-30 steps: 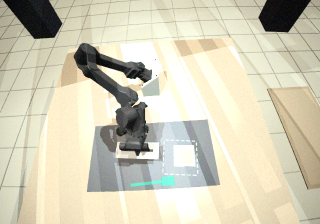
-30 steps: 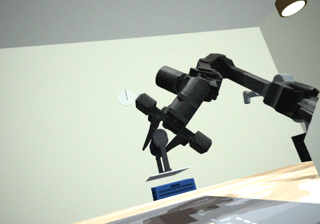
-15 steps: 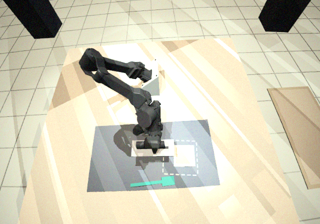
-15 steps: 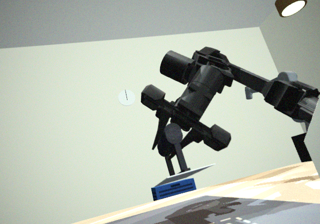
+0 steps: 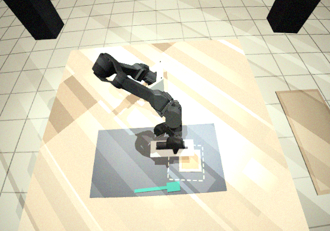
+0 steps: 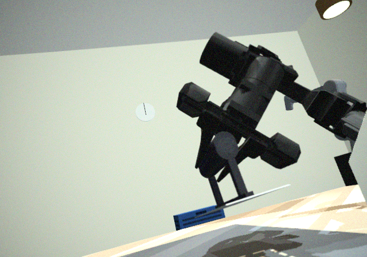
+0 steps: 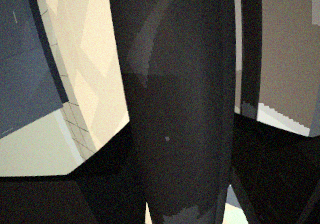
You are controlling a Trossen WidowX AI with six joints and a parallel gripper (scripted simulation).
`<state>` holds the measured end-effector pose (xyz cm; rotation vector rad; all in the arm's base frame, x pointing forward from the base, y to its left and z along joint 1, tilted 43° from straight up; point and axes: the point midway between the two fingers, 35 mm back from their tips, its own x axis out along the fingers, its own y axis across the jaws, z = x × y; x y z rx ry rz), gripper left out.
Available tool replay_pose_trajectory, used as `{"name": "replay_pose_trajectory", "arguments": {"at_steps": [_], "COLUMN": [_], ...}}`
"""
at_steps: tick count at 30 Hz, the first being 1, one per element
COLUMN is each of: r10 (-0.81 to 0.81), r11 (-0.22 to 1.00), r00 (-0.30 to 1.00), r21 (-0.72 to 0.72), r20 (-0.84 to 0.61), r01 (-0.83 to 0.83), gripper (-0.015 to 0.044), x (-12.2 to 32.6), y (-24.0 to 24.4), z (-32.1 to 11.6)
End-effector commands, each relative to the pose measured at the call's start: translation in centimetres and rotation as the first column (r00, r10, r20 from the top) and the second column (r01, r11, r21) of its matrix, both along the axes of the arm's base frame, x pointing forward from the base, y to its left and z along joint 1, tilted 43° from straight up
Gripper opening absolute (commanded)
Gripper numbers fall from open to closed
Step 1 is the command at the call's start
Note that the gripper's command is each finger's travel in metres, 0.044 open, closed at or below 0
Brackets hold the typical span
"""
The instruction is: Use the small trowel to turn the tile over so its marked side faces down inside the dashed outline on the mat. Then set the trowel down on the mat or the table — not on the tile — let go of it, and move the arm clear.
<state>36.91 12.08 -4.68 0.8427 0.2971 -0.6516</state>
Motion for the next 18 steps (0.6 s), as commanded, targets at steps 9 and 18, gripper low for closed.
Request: {"name": "replay_pose_trajectory", "arguments": {"at_steps": [9, 18], "r10": [0.004, 0.011], "r11": [1.0, 1.0], "r00": [1.0, 0.999], "r21": [0.005, -0.006], "r20": [0.022, 0.037], "r01": [-0.004, -0.01], "gripper": [0.0, 0.0], "x": [-2.0, -4.1], "y": [3.3, 4.9], "z": [-3.5, -6.4]}}
